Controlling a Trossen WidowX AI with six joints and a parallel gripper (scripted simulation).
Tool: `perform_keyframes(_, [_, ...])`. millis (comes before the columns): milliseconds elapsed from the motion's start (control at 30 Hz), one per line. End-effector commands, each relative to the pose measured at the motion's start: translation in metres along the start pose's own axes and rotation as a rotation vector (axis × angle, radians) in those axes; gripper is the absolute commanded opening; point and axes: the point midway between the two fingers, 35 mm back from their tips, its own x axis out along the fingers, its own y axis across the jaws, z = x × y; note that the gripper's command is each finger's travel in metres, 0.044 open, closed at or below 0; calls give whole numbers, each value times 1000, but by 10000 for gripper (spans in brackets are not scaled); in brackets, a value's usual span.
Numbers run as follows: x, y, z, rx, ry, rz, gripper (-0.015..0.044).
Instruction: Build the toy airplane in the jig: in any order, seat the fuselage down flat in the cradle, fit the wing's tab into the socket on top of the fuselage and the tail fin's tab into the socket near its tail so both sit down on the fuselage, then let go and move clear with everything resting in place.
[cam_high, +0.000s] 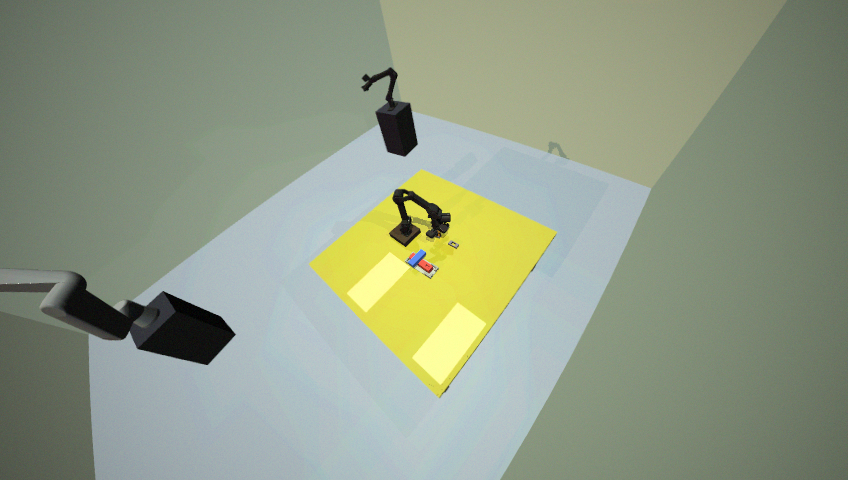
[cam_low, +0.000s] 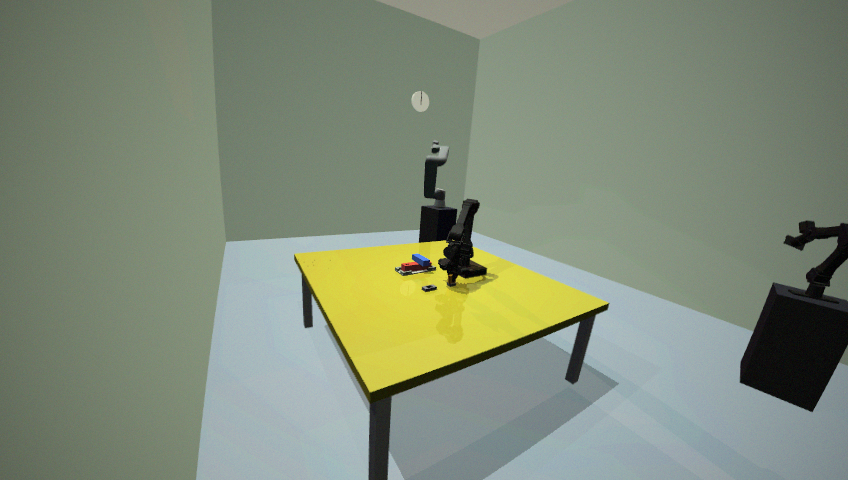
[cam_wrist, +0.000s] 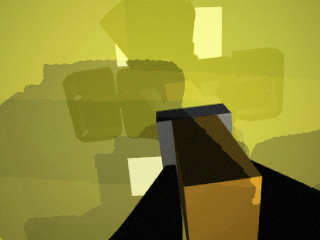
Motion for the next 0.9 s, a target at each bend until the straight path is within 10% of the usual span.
perform_keyframes(0, [0,1,0,4,0,5,53])
perform_keyframes(867, [-53,4,8,-16,3,7,0])
